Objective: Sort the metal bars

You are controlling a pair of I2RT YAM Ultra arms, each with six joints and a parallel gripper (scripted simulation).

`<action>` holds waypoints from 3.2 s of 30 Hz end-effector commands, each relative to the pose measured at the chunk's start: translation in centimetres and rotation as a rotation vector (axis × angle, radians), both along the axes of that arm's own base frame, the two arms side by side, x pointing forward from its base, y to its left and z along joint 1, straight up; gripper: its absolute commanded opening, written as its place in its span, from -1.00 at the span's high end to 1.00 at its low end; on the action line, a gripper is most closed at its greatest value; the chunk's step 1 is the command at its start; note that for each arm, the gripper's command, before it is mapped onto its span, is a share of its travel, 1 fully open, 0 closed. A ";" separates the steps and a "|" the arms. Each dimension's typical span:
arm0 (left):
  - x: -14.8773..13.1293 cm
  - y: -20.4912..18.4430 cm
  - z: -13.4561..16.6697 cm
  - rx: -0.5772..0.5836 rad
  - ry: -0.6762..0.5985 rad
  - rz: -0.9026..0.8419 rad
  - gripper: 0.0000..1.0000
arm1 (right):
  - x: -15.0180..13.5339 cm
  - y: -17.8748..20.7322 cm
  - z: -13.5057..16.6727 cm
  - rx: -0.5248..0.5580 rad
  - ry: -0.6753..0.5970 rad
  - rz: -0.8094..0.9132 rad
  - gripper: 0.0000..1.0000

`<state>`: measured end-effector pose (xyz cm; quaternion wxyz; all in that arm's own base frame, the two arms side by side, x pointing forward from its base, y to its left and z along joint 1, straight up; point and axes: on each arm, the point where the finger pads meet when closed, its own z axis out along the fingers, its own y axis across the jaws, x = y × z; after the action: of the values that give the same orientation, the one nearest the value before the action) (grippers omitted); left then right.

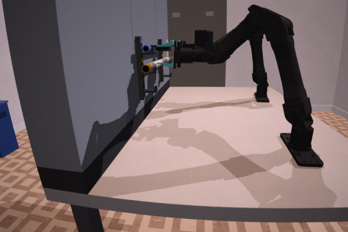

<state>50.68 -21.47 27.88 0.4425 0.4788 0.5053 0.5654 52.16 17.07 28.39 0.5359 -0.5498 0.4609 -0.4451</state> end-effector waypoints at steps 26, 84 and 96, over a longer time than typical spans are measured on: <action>-3.9 -0.8 2.0 -0.037 -0.057 -0.009 -0.40 | -3.8 -0.6 2.4 0.030 -0.054 -0.002 -0.37; -5.9 -1.8 1.5 -0.025 -0.064 -0.025 -0.84 | -5.7 -1.2 2.4 0.030 -0.055 -0.005 -0.81; -6.1 -2.0 1.3 -0.021 -0.066 -0.029 -0.94 | -5.8 -1.3 2.4 0.031 -0.055 -0.007 -0.91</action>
<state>45.34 -23.54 26.90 0.4453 0.4887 0.4874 0.5704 47.11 15.78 28.85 0.5371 -0.5457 0.4610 -0.4485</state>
